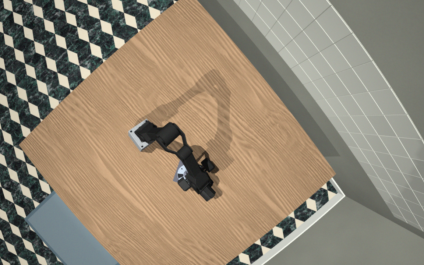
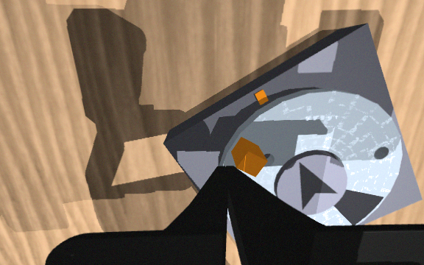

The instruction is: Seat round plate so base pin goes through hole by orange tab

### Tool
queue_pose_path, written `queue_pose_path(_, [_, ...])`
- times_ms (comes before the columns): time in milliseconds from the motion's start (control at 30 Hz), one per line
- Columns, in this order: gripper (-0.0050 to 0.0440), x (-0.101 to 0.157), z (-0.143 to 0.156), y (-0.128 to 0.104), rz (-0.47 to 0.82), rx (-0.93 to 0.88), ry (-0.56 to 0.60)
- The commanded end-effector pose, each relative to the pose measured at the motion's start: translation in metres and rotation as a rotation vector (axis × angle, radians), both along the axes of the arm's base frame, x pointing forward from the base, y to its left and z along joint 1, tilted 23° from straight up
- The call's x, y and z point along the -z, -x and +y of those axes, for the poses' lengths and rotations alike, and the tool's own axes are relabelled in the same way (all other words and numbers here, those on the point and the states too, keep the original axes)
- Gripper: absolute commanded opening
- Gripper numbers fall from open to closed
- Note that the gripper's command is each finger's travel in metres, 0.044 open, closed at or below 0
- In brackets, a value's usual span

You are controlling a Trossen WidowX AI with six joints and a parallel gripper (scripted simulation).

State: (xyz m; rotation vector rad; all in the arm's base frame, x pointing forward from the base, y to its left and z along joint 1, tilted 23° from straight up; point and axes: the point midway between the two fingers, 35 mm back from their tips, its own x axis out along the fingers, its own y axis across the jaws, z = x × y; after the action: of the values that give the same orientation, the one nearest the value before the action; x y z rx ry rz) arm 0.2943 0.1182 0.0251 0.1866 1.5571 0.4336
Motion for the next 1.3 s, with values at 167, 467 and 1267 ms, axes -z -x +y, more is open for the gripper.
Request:
queue_pose_path(167, [-0.0050,-0.004,-0.001,-0.011,-0.023,-0.003,-0.002])
queue_pose_path(467, [-0.0050,-0.003,-0.002,-0.015,-0.022,-0.004,-0.001])
queue_pose_path(1267, [-0.0050,-0.003,-0.003,-0.019,-0.022,-0.004,-0.003])
